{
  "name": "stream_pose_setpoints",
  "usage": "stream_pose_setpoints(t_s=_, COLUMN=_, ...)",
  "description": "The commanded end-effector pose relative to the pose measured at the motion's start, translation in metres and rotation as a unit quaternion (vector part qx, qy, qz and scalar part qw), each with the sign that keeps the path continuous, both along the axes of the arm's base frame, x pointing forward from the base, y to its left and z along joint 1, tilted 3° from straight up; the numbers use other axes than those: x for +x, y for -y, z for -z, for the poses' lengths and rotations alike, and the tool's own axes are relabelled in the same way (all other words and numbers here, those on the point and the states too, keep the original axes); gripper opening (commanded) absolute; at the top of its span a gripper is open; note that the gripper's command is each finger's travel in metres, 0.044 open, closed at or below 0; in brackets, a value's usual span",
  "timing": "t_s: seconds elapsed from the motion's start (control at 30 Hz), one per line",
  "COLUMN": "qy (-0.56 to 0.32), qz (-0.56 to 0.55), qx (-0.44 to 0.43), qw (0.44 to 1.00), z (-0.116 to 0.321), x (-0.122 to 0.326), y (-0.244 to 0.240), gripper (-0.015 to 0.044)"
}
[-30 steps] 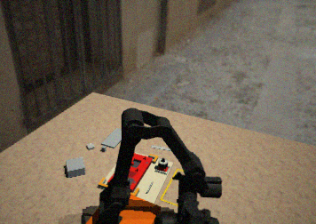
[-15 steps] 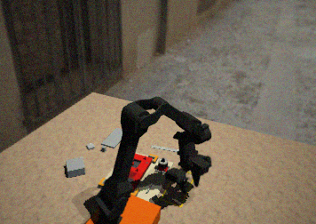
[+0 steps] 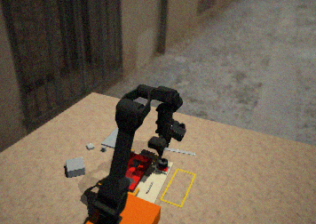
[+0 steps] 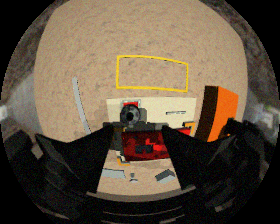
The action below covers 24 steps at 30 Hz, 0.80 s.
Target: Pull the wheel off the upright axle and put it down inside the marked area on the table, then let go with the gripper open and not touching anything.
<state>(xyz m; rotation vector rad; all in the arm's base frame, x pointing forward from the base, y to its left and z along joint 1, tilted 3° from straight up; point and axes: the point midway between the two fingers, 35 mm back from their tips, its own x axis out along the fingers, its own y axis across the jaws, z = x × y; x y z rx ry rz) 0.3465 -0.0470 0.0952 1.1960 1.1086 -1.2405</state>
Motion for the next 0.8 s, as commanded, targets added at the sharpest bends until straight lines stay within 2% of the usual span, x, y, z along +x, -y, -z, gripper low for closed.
stream_pose_setpoints(t_s=0.0, qy=0.002, qz=-0.006, qx=0.011, qw=1.000, z=-0.002, x=0.004, y=-0.008, gripper=0.0300)
stream_pose_setpoints(t_s=0.33, qy=0.002, qz=-0.006, qx=0.011, qw=1.000, z=0.002, x=0.012, y=-0.004, gripper=0.0300)
stream_pose_setpoints(t_s=0.6, qy=0.002, qz=-0.006, qx=0.011, qw=1.000, z=0.065, x=0.015, y=-0.001, gripper=0.0300)
stream_pose_setpoints(t_s=0.77, qy=0.002, qz=-0.006, qx=0.011, qw=1.000, z=0.071, x=0.016, y=0.000, gripper=0.0300)
